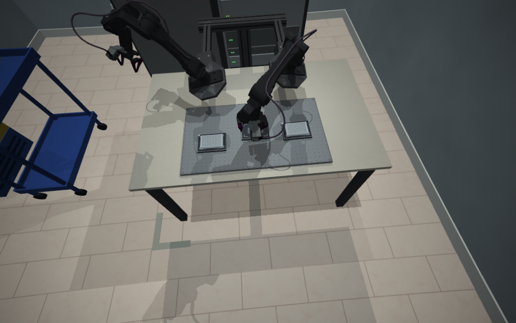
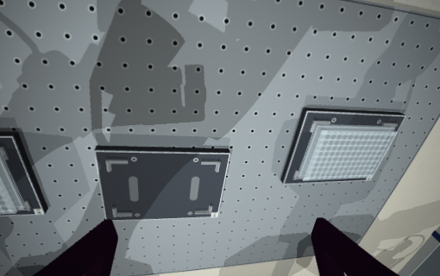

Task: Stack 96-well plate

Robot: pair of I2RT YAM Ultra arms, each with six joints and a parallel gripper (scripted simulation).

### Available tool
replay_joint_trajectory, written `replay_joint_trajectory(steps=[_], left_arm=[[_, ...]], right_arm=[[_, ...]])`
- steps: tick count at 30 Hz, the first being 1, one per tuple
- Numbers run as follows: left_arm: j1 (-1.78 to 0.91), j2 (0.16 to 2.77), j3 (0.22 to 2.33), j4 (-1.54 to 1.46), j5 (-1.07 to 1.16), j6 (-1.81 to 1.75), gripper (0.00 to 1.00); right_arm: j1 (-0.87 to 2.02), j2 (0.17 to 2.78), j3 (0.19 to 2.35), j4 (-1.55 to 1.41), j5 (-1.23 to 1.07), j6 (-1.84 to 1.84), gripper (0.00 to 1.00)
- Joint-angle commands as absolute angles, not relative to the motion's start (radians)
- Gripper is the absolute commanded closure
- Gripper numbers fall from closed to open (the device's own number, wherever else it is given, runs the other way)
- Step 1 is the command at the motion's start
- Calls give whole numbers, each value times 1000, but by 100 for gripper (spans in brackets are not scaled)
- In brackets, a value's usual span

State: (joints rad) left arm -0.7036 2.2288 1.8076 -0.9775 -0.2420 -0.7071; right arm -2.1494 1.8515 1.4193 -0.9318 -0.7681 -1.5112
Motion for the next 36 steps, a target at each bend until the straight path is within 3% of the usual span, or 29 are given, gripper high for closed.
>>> replay_joint_trajectory(steps=[1,21,36], left_arm=[[-719,2202,1823,-971,-247,-705,0],[-707,2204,1792,-932,-261,-694,0],[-663,1928,1295,-571,-394,-598,0]], right_arm=[[-2157,1842,1427,-939,-779,-1510,0],[-2134,1835,1412,-907,-739,-1480,0],[-1605,1728,1291,-786,-502,-1214,0]])
